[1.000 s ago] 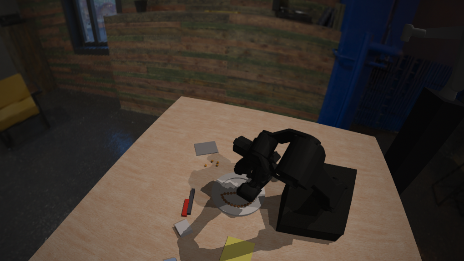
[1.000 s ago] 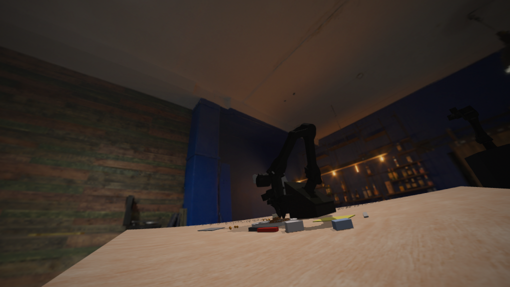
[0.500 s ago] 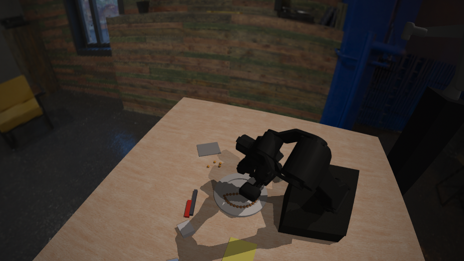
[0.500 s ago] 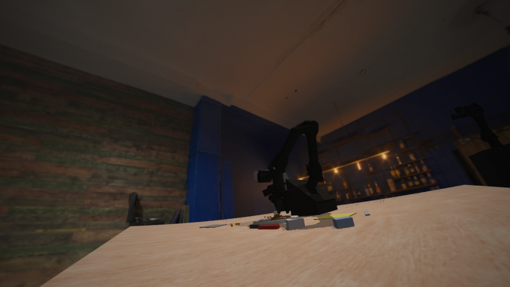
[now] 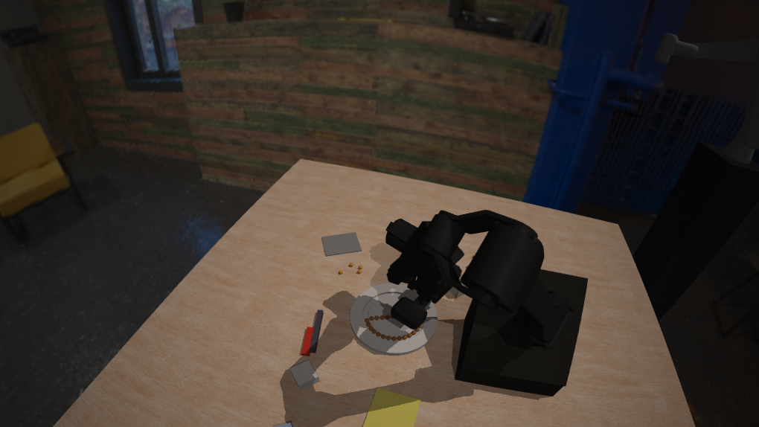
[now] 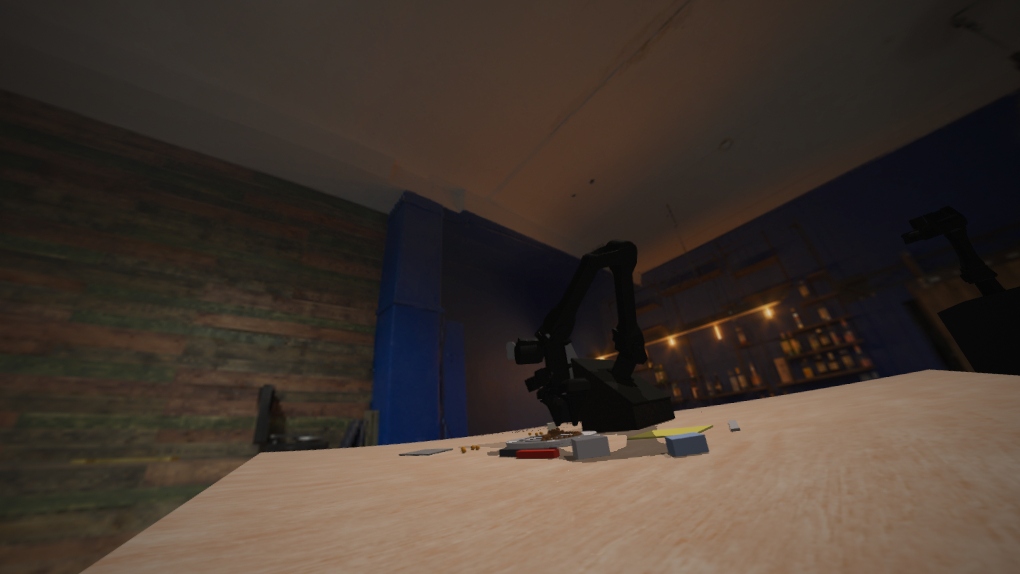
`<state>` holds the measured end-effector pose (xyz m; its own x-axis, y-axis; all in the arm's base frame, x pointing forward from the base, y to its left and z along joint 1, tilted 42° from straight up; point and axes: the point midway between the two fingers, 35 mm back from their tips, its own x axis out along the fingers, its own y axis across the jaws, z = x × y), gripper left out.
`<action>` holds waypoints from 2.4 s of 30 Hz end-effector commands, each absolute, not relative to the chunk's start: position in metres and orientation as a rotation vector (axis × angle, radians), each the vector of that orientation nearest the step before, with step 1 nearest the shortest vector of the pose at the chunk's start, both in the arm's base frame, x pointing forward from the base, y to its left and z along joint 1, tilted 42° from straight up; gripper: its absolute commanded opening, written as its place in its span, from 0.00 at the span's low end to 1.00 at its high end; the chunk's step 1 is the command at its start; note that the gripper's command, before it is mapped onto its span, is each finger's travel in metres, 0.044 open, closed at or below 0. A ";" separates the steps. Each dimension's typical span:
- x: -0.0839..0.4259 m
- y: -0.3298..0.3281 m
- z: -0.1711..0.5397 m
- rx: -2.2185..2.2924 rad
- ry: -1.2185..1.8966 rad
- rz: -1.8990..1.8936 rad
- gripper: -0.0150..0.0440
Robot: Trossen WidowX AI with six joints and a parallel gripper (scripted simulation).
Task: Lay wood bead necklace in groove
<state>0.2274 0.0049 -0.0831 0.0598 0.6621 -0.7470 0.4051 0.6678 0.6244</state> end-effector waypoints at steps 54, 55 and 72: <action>0.339 0.033 -0.066 0.229 1.263 0.830 0.46; 0.339 0.034 -0.067 0.229 1.263 0.831 0.46; 0.340 0.032 -0.066 0.222 1.260 0.829 0.25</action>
